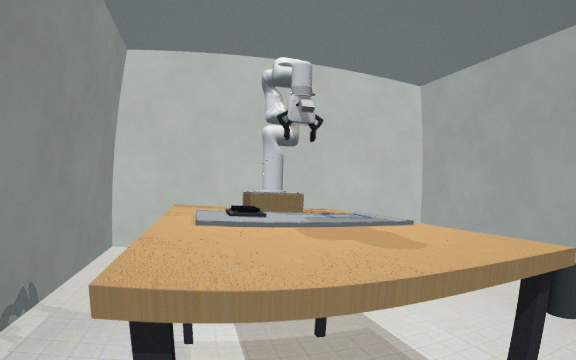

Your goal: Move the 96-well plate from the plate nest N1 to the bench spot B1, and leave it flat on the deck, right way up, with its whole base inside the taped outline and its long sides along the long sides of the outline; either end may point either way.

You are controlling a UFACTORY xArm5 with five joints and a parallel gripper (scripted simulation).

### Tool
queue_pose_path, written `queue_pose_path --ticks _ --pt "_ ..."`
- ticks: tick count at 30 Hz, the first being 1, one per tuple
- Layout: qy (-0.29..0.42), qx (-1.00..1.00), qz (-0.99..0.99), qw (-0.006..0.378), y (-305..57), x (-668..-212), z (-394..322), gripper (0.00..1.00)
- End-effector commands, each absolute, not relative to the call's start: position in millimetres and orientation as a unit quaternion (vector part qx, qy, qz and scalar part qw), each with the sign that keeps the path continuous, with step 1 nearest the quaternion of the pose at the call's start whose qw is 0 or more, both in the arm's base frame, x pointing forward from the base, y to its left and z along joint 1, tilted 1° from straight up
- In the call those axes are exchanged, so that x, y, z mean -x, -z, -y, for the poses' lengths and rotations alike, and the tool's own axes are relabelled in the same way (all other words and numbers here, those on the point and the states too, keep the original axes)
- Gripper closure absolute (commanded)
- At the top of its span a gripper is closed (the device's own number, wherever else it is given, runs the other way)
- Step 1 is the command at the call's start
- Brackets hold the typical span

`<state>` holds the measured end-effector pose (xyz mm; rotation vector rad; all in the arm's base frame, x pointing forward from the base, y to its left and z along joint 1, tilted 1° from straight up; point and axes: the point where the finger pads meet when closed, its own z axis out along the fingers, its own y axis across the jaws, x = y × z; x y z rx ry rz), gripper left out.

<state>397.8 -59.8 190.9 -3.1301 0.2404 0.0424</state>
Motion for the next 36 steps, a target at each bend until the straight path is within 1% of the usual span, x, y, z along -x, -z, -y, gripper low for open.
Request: queue_pose_path --ticks 1,13,15,30,32,36 --pt "-0.010 0.997 -0.077 0.001 -179 -395 75 0.00" --pt "-0.010 0.997 -0.077 0.002 -140 -381 117 0.00" --pt "-0.010 0.997 -0.077 0.002 -140 -381 117 0.00" --pt "-0.009 0.997 -0.077 0.003 -90 -364 171 0.00" --pt "-0.009 0.997 -0.077 0.003 -90 -364 171 0.00" --pt "-0.009 0.997 -0.077 0.004 -77 -359 185 0.00"
